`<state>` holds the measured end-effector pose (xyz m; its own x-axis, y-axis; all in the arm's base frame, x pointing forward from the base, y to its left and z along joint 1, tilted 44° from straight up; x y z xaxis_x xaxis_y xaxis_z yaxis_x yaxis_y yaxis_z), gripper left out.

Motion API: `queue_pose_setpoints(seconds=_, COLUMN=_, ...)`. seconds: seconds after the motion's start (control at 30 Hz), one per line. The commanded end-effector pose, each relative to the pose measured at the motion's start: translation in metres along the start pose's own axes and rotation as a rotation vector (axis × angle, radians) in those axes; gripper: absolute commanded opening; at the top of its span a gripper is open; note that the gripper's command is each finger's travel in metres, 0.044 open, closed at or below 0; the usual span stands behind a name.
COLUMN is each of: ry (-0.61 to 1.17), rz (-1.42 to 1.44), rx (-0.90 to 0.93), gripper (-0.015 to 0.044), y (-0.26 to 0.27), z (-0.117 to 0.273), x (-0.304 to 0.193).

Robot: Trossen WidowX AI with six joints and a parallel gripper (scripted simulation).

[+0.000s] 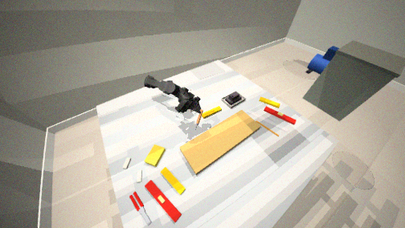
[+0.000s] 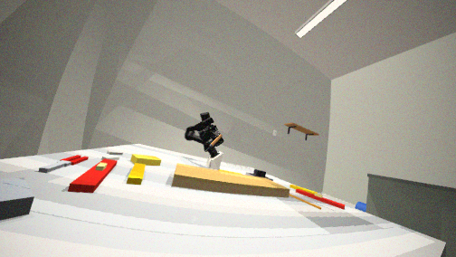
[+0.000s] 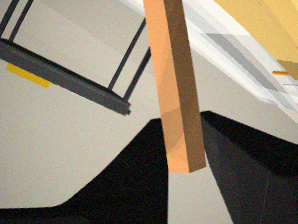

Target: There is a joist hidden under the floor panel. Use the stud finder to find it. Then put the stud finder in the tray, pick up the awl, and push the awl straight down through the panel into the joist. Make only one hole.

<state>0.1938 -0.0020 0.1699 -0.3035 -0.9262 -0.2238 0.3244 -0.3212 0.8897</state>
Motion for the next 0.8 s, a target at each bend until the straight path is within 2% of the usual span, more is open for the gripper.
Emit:
queue_pose_setpoints(seconds=0.0, ry=0.071, rz=-0.141, rx=0.094, gripper=0.0, y=0.009, z=0.004, x=-0.004)
queue_pose_setpoints(seconds=0.23, ry=0.209, rz=-0.384, rx=0.253, gripper=0.0, y=0.024, z=0.015, x=-0.008)
queue_pose_setpoints(seconds=0.27, ry=0.141, rz=-0.283, rx=0.189, gripper=0.0, y=0.018, z=0.01, x=-0.006)
queue_pose_setpoints(seconds=0.77, ry=0.147, rz=-0.202, rx=-0.001, gripper=0.0, y=0.027, z=-0.005, x=-0.027)
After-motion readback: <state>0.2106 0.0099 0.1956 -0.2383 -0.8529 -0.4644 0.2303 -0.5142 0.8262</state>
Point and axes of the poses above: the point midway between the two fingers, 35 mm back from their tips, its own z axis back along the fingers, its own y axis across the jaws, x = y × z, the point moved 4 cm from there along z, back along the fingers, and after that the axes turned 9 degrees about -z, right-handed, at the moved point
